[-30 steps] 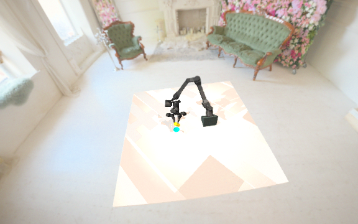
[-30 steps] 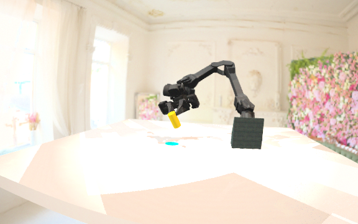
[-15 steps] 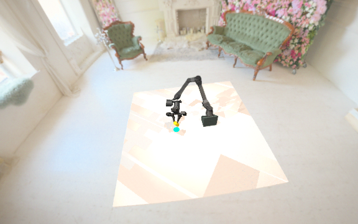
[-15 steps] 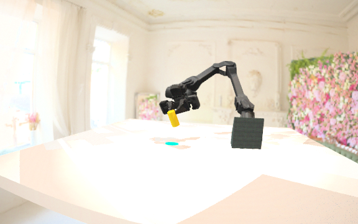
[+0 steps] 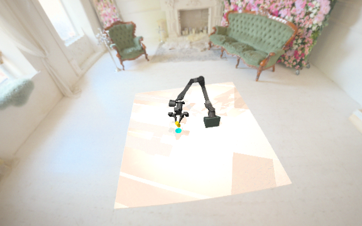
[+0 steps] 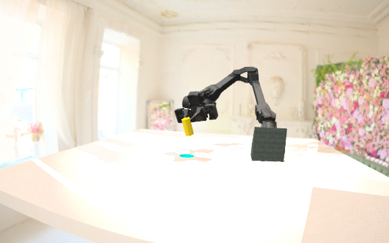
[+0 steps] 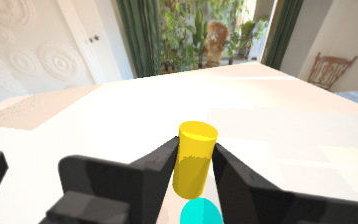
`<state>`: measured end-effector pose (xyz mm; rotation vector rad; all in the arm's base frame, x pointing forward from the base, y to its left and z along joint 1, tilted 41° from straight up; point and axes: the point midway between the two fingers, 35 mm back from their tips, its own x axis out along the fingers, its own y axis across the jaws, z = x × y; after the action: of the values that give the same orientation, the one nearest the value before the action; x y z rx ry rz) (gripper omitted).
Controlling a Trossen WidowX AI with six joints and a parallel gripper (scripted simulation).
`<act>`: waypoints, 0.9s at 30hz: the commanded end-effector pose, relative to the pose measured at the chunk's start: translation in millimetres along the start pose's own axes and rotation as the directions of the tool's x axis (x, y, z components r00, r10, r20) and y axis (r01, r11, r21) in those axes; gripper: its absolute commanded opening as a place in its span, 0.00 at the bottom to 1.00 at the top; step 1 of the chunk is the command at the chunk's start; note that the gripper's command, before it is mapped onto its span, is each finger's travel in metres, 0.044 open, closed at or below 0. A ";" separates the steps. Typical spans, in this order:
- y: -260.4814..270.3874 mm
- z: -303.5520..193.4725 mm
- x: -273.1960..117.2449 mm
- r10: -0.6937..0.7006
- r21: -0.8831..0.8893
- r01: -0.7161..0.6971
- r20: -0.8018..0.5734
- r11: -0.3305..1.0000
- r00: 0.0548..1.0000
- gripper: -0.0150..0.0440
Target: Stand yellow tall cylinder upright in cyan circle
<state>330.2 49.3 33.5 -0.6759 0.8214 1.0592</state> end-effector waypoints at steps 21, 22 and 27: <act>-0.1 3.8 -14.0 -0.059 -0.077 0.073 0.162 0.994 0.985 0.43; 0.0 4.0 -14.7 -0.062 -0.080 0.076 0.169 0.994 0.984 0.43; 0.0 4.6 -18.2 -0.075 -0.097 0.096 0.202 0.991 0.977 0.43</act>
<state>327.7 44.0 49.5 -0.6764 0.5878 1.0736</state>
